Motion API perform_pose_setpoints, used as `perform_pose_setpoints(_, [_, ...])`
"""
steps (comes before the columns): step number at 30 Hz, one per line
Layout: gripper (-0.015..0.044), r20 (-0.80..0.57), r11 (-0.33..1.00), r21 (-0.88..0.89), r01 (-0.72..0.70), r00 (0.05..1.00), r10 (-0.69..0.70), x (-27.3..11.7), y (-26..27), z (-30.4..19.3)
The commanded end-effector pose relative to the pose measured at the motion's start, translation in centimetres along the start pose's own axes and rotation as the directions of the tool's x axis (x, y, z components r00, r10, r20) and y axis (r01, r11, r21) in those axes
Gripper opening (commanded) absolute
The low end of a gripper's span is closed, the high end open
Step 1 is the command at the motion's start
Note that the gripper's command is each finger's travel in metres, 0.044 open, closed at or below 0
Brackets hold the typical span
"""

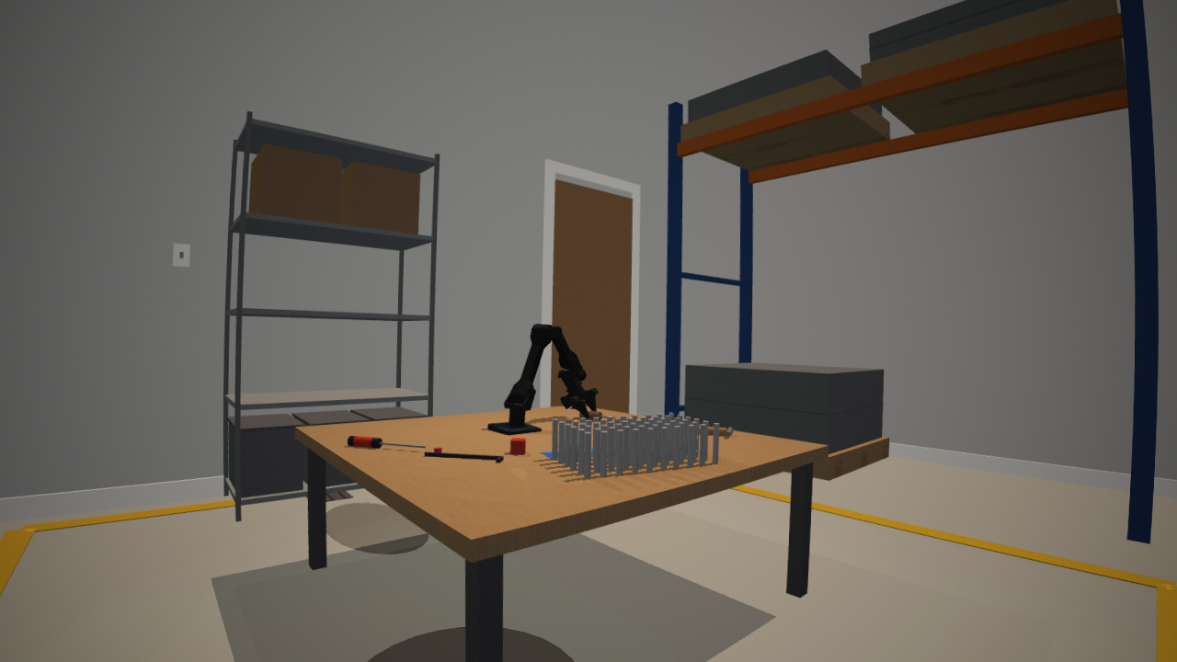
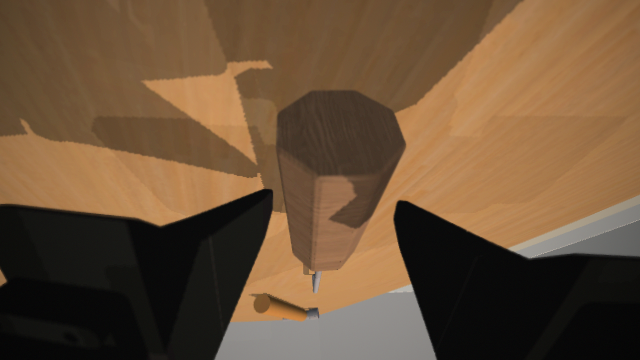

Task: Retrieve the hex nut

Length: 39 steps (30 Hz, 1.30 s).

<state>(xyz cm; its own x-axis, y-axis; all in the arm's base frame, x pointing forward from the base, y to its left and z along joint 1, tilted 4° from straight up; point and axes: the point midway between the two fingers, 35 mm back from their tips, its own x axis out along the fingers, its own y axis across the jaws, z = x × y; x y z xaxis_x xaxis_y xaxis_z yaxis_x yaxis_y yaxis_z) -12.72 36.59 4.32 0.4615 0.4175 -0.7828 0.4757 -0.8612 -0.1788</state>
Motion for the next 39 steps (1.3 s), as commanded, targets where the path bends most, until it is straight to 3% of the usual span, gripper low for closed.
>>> perform_pose_setpoints(1, [0.0228, -0.002, 1.000, -0.008, -0.006, 1.000, 0.006, 0.4, 0.3, 0.2])
perform_pose_setpoints(13, [0.0147, -0.002, 1.000, -0.008, -0.006, 1.000, 0.006, 0.4, 0.3, 0.2])
perform_pose_setpoints(19, [0.0000, 0.031, 0.997, 0.045, 0.056, 0.998, -0.058, -1.6, -1.3, -0.4])
perform_pose_setpoints(39, [0.0000, 0.012, 1.000, 0.015, 0.019, 1.000, -0.019, -9.3, -2.9, -5.9])
